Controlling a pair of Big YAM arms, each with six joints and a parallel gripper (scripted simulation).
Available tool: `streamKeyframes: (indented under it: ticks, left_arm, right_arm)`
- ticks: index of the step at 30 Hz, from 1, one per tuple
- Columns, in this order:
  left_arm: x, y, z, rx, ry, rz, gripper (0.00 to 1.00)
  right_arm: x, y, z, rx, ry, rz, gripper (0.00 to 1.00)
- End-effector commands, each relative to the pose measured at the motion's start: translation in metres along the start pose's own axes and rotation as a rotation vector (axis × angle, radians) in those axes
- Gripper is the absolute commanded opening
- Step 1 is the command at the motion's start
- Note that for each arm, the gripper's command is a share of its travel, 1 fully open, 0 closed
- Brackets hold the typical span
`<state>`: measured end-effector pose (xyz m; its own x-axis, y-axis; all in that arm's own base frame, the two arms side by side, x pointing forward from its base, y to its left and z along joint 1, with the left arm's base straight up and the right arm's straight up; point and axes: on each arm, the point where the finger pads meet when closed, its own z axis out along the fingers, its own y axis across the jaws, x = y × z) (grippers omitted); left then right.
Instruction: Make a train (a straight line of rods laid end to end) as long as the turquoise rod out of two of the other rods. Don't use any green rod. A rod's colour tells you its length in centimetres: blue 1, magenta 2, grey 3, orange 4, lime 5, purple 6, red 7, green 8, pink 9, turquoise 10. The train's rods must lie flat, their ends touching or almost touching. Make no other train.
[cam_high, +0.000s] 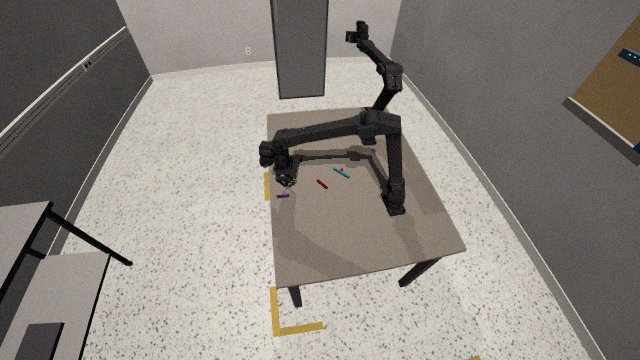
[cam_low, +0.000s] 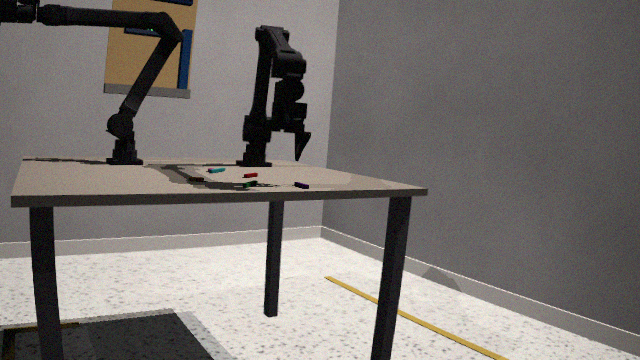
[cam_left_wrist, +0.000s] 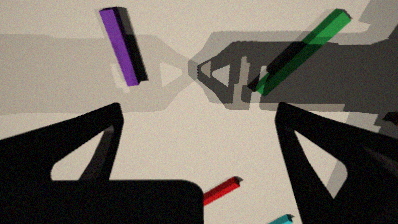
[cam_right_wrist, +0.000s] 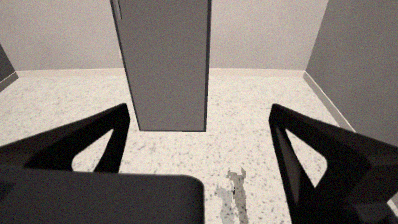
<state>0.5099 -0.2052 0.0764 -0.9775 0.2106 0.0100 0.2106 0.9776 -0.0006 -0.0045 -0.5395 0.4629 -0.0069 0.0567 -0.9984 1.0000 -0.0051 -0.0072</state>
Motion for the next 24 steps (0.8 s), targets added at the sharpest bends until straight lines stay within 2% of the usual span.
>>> streamKeyframes:
  ticks: [1, 5, 7, 8, 22, 24]
  left_arm:
    - [-0.024, -0.010, -0.027, 0.011, -0.062, -0.164, 1.00]
    - [-0.025, -0.014, -0.025, 0.014, -0.059, -0.280, 1.00]
    - [-0.025, -0.014, -0.025, 0.014, -0.059, -0.280, 1.00]
    - [-0.025, -0.015, -0.023, 0.015, -0.055, -0.355, 1.00]
    - [-0.026, -0.024, -0.025, 0.028, -0.054, -0.757, 1.00]
    - [-0.026, -0.024, -0.025, 0.028, -0.054, -0.757, 1.00]
  right_arm:
    - [-0.038, 0.003, 0.003, -0.004, -0.057, 0.007, 1.00]
    - [-0.038, 0.003, 0.003, -0.004, -0.057, 0.007, 1.00]
    - [-0.038, 0.003, 0.003, -0.004, -0.057, 0.007, 1.00]
    - [-0.038, 0.003, 0.003, -0.004, -0.057, 0.007, 1.00]
    - [-0.038, 0.003, 0.003, -0.004, -0.057, 0.007, 1.00]
    - [-0.038, 0.003, 0.003, -0.004, -0.057, 0.007, 1.00]
